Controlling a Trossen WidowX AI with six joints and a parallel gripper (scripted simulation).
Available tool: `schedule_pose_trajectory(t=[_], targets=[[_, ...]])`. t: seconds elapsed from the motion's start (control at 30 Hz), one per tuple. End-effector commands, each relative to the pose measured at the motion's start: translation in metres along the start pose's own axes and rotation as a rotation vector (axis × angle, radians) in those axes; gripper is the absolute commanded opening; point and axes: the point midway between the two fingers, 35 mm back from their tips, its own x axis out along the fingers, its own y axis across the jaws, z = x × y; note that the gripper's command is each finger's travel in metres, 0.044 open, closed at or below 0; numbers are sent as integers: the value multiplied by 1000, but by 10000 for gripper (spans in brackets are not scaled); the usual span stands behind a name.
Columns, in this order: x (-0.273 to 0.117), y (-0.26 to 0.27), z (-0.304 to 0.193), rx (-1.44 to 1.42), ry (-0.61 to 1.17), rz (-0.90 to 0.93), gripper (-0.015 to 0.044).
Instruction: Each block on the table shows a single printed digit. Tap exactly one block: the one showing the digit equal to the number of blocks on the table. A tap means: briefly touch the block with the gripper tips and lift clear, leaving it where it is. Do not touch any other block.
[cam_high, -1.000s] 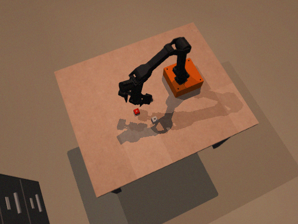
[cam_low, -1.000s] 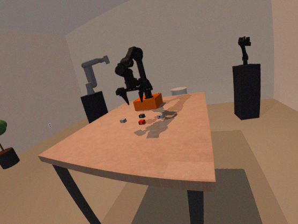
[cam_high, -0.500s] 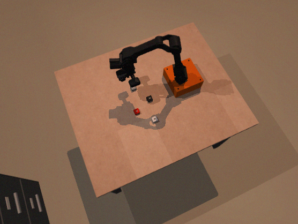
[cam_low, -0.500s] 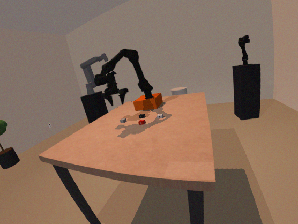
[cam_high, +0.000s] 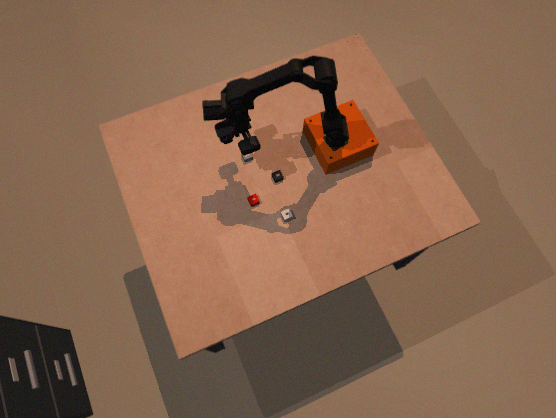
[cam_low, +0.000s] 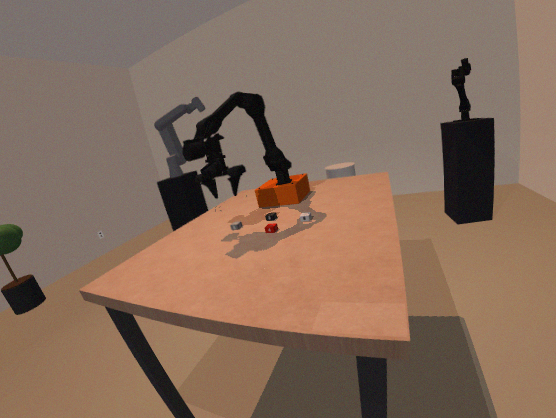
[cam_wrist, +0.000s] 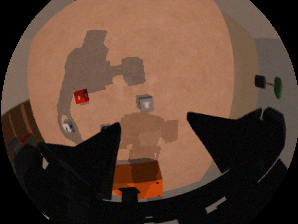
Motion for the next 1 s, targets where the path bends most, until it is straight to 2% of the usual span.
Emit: schedule_pose_trajectory(t=[0.0,0.2,0.3,0.97], targets=[[-1,10,-4,4,4,-1,400],[-2,94,-47,5,8,7,400],[0,119,-70,5,9,9,400],[0,121,-72,5,10,9,400]])
